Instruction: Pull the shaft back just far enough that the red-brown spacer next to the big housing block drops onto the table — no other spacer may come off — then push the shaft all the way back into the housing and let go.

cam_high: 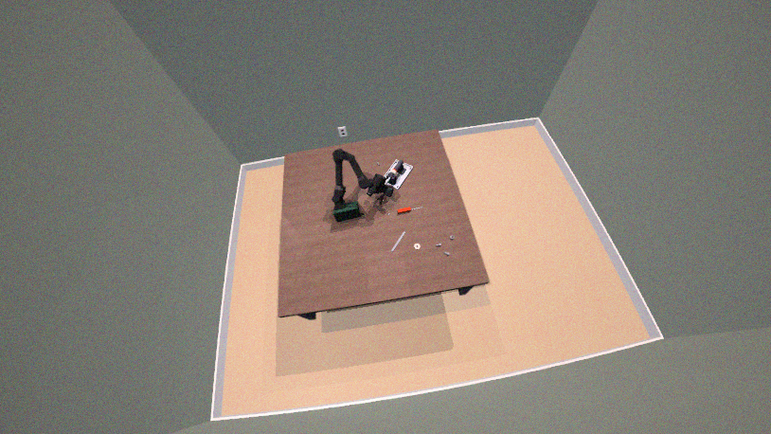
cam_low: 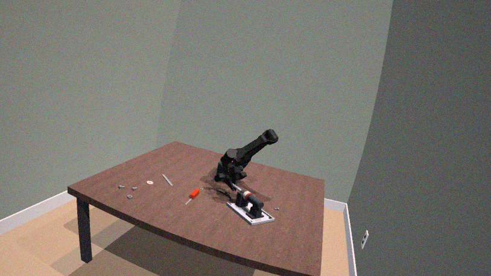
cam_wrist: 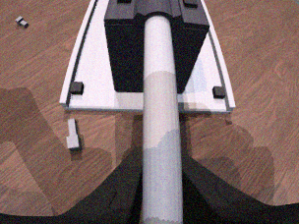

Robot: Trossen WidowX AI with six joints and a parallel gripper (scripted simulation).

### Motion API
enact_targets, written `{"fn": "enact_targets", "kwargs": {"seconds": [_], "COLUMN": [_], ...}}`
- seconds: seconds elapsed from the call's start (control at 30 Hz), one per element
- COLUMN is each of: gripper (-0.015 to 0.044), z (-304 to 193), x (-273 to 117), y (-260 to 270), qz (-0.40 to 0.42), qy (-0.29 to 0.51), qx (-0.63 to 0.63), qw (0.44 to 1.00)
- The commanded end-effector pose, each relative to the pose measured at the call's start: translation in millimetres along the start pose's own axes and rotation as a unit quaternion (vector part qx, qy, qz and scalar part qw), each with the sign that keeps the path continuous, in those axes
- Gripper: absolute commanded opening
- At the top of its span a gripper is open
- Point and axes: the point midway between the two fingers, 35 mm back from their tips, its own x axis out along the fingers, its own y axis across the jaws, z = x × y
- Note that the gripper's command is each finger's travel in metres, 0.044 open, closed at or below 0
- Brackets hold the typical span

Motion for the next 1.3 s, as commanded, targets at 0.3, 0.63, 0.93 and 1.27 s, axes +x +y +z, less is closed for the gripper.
{"fn": "enact_targets", "kwargs": {"seconds": [0.3,0.63,0.93,1.27], "gripper": [0.0000,0.0000,0.0000,0.0000], "z": [-1.4,-2.2,-2.9,-3.7], "x": [-1.6,-2.4,-3.1,-3.9], "y": [0.3,0.3,0.3,0.3], "qz": [0.001,0.001,0.001,0.001], "qy": [-0.001,-0.001,-0.001,-0.001], "qx": [-0.001,-0.001,-0.001,-0.001], "qw": [1.000,1.000,1.000,1.000]}}
